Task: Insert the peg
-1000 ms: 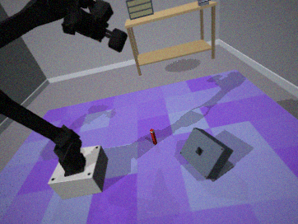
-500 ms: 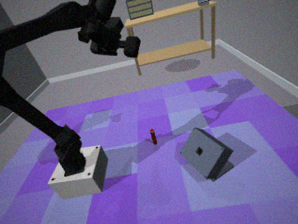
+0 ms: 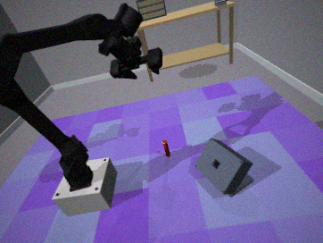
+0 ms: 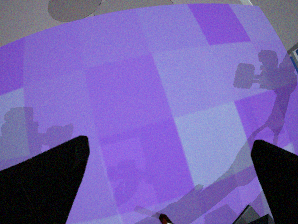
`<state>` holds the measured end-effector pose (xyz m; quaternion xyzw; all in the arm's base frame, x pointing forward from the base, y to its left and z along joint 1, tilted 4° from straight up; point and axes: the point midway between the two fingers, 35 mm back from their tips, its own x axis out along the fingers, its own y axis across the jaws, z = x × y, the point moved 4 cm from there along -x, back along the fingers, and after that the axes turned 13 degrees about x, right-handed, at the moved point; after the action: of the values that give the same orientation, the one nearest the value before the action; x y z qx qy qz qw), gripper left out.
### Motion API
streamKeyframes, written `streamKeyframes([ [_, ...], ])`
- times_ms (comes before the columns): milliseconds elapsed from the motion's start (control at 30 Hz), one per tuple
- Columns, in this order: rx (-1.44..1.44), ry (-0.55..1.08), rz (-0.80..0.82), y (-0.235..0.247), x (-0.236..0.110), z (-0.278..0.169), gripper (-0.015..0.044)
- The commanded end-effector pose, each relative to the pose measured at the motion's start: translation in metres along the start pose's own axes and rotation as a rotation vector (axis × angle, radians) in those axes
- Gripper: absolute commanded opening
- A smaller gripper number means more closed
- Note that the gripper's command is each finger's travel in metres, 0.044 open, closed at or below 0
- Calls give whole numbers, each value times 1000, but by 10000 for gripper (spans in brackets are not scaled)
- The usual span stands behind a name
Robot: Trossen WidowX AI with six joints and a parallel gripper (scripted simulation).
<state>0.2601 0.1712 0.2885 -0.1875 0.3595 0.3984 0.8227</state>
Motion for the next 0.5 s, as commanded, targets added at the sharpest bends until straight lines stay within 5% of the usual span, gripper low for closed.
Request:
streamKeyframes([
  [0,-82,55,-12,-7,12,-11,440],
  [467,-358,211,-7,-30,44,-40,440],
])
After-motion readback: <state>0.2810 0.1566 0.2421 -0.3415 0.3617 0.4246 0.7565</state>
